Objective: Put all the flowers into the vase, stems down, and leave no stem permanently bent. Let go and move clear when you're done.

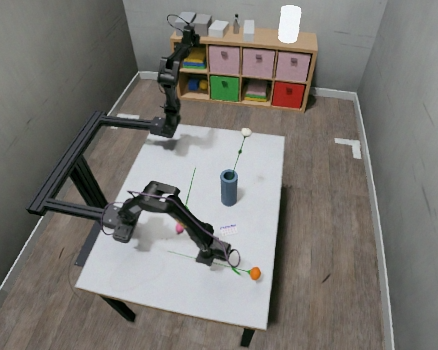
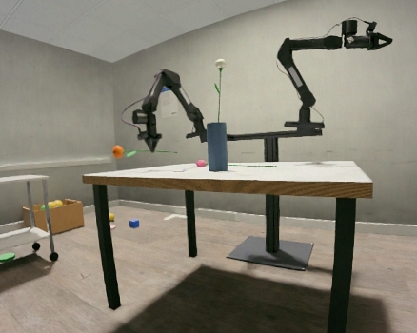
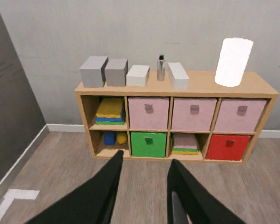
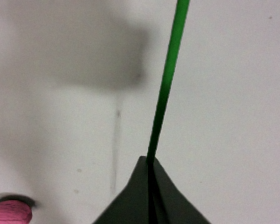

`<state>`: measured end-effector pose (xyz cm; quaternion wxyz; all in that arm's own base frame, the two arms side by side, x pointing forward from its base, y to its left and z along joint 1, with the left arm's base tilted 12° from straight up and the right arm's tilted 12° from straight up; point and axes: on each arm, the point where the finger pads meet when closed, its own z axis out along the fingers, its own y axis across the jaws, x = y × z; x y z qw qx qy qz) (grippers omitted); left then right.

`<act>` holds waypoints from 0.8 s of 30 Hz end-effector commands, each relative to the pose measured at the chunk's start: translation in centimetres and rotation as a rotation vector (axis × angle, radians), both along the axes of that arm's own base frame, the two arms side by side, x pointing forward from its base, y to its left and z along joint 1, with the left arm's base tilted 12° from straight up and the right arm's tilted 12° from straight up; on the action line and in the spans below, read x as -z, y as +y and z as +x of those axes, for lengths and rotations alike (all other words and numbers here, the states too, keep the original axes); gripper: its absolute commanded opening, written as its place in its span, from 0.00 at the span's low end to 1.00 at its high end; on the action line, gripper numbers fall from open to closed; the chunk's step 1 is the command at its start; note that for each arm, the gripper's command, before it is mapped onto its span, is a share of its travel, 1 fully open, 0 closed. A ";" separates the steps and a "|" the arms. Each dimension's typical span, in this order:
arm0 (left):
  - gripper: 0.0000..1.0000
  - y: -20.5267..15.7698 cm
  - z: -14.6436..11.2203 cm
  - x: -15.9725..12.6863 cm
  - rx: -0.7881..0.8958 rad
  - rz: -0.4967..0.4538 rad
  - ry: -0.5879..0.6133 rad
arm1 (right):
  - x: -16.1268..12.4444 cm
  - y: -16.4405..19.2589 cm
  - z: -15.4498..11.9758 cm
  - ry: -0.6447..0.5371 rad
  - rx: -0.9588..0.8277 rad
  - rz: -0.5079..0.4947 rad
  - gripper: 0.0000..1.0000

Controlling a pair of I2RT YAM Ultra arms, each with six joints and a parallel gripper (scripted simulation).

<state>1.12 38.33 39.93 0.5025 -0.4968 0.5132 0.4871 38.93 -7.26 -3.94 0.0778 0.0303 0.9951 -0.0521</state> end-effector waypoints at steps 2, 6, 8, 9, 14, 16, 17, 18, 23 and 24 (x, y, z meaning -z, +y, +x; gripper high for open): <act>0.30 0.2 -0.2 0.1 -0.001 -0.003 -0.006 | -1.6 0.3 0.7 -0.056 -0.012 -0.004 0.00; 0.30 0.2 -0.2 0.1 -0.001 -0.003 -0.006 | -2.3 0.7 0.7 -0.074 -0.021 0.000 0.00; 0.30 0.2 -0.2 0.1 -0.001 -0.003 -0.006 | -2.7 0.8 0.7 -0.084 -0.026 0.000 0.00; 0.30 0.2 -0.2 0.1 -0.001 -0.003 -0.006 | -2.9 0.9 0.6 -0.090 -0.026 -0.001 0.00; 0.30 0.2 -0.2 0.1 -0.001 -0.003 -0.006 | -3.5 0.6 0.1 -0.098 -0.021 -0.001 0.00; 0.30 0.2 -0.2 0.1 -0.001 -0.003 -0.006 | -4.3 0.8 0.4 -0.126 -0.026 -0.003 0.00; 0.30 0.2 -0.2 0.1 -0.001 -0.003 -0.006 | -4.6 1.0 0.4 -0.136 -0.030 -0.004 0.00; 0.30 0.2 -0.2 0.1 -0.001 -0.003 -0.006 | -5.0 1.1 0.4 -0.146 -0.034 -0.005 0.00; 0.30 0.2 -0.2 0.1 -0.001 -0.003 -0.006 | -7.0 1.2 0.0 -0.198 -0.036 -0.008 0.00; 0.30 0.2 -0.2 0.1 -0.001 -0.003 -0.006 | -7.4 1.3 -0.1 -0.209 -0.039 -0.009 0.00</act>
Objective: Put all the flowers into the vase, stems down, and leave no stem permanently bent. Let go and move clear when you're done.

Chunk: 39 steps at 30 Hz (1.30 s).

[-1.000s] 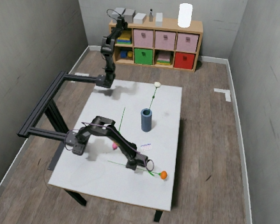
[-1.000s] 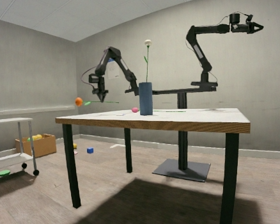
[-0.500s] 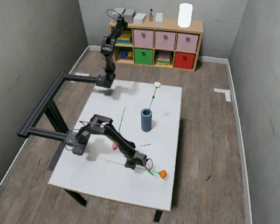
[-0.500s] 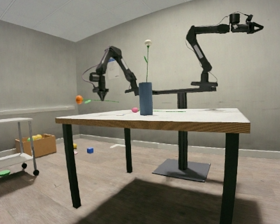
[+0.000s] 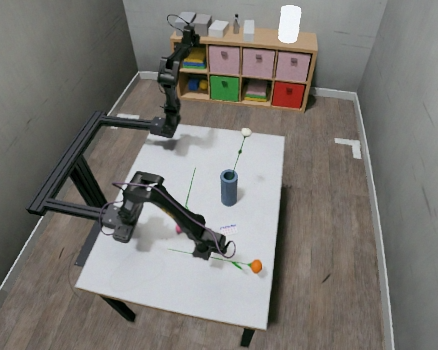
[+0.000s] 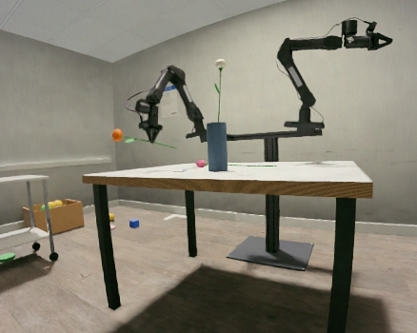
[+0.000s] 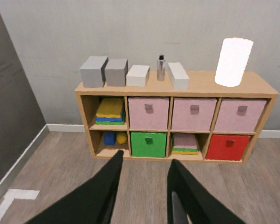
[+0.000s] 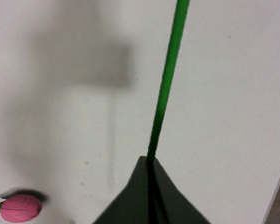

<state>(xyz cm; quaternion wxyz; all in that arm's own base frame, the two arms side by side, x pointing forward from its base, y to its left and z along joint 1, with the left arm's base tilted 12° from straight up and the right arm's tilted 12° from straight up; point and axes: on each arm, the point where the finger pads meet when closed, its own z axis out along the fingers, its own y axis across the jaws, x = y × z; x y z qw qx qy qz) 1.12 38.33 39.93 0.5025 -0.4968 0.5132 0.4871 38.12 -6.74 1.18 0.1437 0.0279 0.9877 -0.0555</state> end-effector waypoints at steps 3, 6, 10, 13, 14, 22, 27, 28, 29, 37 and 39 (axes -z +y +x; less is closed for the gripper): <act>0.30 0.2 -0.2 0.1 -0.001 -0.003 -0.006 | -3.2 0.9 0.6 -0.102 -0.032 0.000 0.00; 0.30 0.2 -0.2 0.1 -0.001 -0.003 -0.006 | -3.9 0.8 0.2 -0.123 -0.028 -0.001 0.00; 0.30 0.2 -0.2 0.1 -0.001 -0.003 -0.006 | -6.3 1.3 0.2 -0.194 -0.042 -0.007 0.00; 0.30 0.2 -0.2 0.1 -0.001 -0.003 -0.006 | -8.0 1.4 -0.1 -0.244 -0.045 -0.010 0.00; 0.30 0.2 -0.2 0.1 -0.001 -0.003 -0.006 | -8.5 1.4 -0.2 -0.260 -0.047 -0.011 0.00; 0.30 0.2 -0.2 0.1 -0.001 -0.003 -0.006 | -11.7 1.7 -1.1 -0.361 -0.052 -0.018 0.00; 0.30 0.2 -0.2 0.1 -0.001 -0.003 -0.006 | -15.2 2.2 -1.4 -0.471 -0.067 -0.027 0.00; 0.30 0.2 -0.2 0.1 -0.001 -0.003 -0.006 | -15.8 2.2 -1.5 -0.492 -0.069 -0.028 0.00; 0.30 0.2 -0.2 0.1 -0.001 -0.003 -0.006 | -16.3 2.4 -1.6 -0.512 -0.073 -0.029 0.00; 0.30 0.2 -0.2 0.1 -0.001 -0.003 -0.006 | -20.2 2.8 -2.5 -0.654 -0.087 -0.038 0.00; 0.30 0.2 -0.2 0.1 -0.001 -0.003 -0.006 | -20.4 2.7 -2.7 -0.668 -0.083 -0.040 0.00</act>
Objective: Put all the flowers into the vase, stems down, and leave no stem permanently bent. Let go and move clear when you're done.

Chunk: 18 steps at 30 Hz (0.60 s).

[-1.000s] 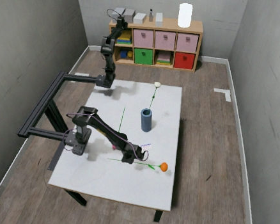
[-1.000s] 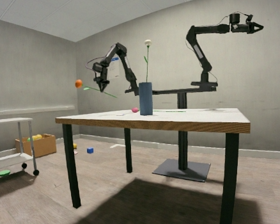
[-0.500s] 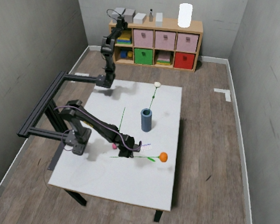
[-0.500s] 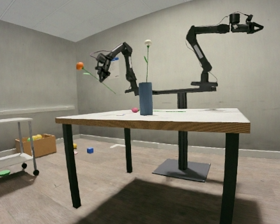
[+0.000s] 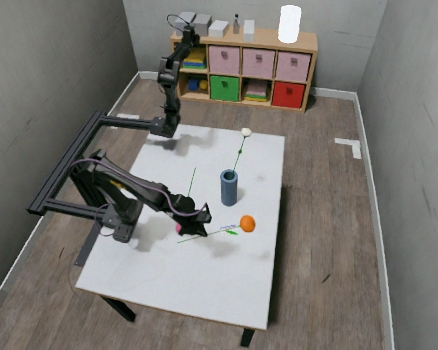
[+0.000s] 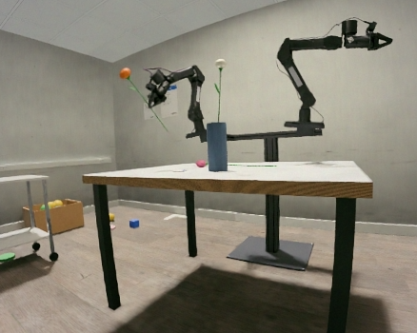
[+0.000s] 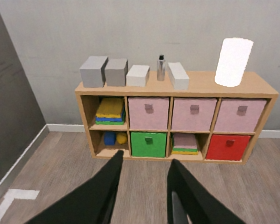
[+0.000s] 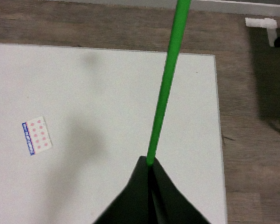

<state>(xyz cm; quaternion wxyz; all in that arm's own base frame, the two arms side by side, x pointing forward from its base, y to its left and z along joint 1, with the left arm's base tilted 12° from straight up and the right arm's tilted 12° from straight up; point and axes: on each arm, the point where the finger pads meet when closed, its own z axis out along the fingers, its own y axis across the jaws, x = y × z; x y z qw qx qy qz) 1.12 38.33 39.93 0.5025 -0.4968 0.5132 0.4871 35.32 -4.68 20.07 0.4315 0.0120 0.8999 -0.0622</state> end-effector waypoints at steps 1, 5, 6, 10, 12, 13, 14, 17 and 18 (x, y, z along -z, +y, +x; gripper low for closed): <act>0.30 0.2 -0.2 0.1 -0.001 -0.003 -0.006 | -1.9 0.7 0.0 -0.086 -0.031 -0.004 0.00; 0.30 0.2 -0.2 0.1 -0.001 -0.003 -0.006 | -4.0 0.9 -0.3 -0.178 -0.039 -0.012 0.00; 0.30 0.2 -0.2 0.1 -0.001 -0.003 -0.006 | -4.5 0.9 -0.3 -0.201 -0.040 -0.013 0.00; 0.30 0.2 -0.2 0.1 -0.001 -0.003 -0.006 | -6.2 1.2 -0.7 -0.279 -0.049 -0.018 0.00; 0.30 0.2 -0.2 0.1 -0.001 -0.003 -0.006 | -7.0 1.3 -0.8 -0.318 -0.053 -0.019 0.00; 0.30 0.2 -0.2 0.1 -0.001 -0.003 -0.006 | -7.4 1.3 -0.9 -0.338 -0.055 -0.020 0.00; 0.30 0.2 -0.2 0.1 -0.001 -0.003 -0.006 | -7.4 1.2 -1.0 -0.352 -0.053 -0.021 0.00; 0.30 0.2 -0.2 0.1 -0.001 -0.003 -0.006 | -7.7 1.1 -1.0 -0.373 -0.050 -0.024 0.00; 0.30 0.2 -0.2 0.1 -0.001 -0.003 -0.006 | -7.9 0.9 -1.1 -0.391 -0.046 -0.026 0.00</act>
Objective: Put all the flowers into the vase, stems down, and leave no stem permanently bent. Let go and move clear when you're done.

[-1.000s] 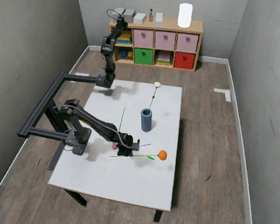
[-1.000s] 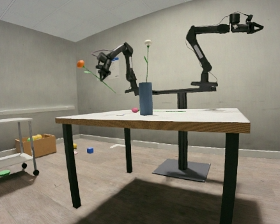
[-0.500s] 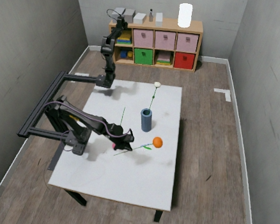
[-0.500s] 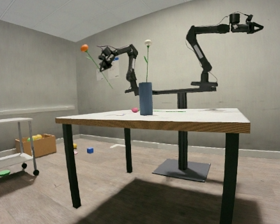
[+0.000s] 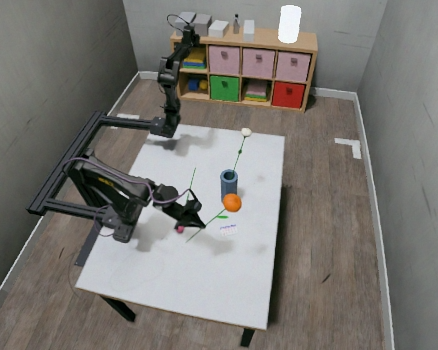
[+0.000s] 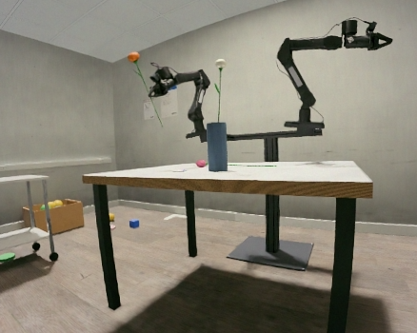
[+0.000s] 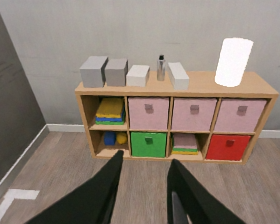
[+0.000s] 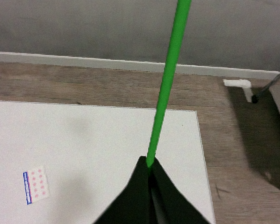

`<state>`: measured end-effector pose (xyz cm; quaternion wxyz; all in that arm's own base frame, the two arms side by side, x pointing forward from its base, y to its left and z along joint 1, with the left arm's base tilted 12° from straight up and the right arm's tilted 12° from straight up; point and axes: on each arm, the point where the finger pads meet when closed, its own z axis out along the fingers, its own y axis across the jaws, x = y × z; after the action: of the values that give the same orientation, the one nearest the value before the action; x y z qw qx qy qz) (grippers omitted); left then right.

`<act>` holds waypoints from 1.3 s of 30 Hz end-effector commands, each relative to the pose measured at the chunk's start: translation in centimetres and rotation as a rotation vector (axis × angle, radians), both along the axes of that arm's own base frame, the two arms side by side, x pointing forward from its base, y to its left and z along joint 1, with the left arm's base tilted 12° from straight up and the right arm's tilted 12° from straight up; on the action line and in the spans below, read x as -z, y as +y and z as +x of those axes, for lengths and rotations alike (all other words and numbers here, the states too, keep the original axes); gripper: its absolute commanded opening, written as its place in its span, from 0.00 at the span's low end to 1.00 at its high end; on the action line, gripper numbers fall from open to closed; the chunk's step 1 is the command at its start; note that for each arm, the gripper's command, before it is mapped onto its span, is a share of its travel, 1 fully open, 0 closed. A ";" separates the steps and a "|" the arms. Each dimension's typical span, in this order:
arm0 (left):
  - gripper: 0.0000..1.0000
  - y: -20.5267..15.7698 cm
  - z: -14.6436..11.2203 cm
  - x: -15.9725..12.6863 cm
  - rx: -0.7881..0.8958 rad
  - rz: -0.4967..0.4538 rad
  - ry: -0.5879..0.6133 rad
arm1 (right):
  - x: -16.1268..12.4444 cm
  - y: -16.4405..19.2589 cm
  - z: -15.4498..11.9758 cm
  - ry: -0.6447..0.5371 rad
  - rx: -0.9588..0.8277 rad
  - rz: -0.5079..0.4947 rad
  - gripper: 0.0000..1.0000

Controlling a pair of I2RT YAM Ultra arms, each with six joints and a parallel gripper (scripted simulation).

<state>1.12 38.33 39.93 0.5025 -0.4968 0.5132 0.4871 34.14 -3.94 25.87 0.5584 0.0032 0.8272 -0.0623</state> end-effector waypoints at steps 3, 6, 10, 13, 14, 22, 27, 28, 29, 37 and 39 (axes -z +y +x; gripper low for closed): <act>0.30 0.2 -0.2 0.1 -0.001 -0.003 -0.006 | -2.9 0.2 -0.1 -0.159 -0.019 -0.010 0.00; 0.30 0.2 -0.2 0.1 -0.001 -0.003 -0.006 | -3.9 0.2 -0.2 -0.216 -0.022 -0.011 0.00; 0.30 0.2 -0.2 0.1 -0.001 -0.003 -0.006 | -4.6 0.3 -0.3 -0.276 -0.029 -0.014 0.00; 0.30 0.2 -0.2 0.1 -0.001 -0.003 -0.006 | -4.9 0.3 -0.4 -0.317 -0.032 -0.017 0.00; 0.30 0.2 -0.2 0.1 -0.001 -0.003 -0.006 | -4.9 0.3 -0.4 -0.317 -0.032 -0.017 0.00; 0.30 0.2 -0.2 0.1 -0.001 -0.003 -0.006 | -5.4 0.4 -0.6 -0.411 -0.043 -0.025 0.00; 0.30 0.2 -0.2 0.1 -0.001 -0.003 -0.006 | -5.8 0.5 -0.7 -0.465 -0.049 -0.029 0.00; 0.30 0.2 -0.2 0.1 -0.001 -0.003 -0.006 | -5.8 0.5 -0.7 -0.472 -0.051 -0.030 0.00; 0.30 0.2 -0.2 0.1 -0.001 -0.003 -0.006 | -5.8 0.5 -0.6 -0.478 -0.052 -0.030 0.00; 0.30 0.2 -0.2 0.1 -0.001 -0.003 -0.006 | -4.9 0.5 -0.2 -0.491 -0.057 -0.027 0.00; 0.30 0.2 -0.2 0.1 -0.001 -0.003 -0.006 | -5.2 0.4 -0.5 -0.513 -0.056 -0.031 0.00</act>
<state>1.12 38.33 39.93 0.5025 -0.4968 0.5132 0.4871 33.79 -3.54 29.64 0.7271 -0.0108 0.6838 -0.0602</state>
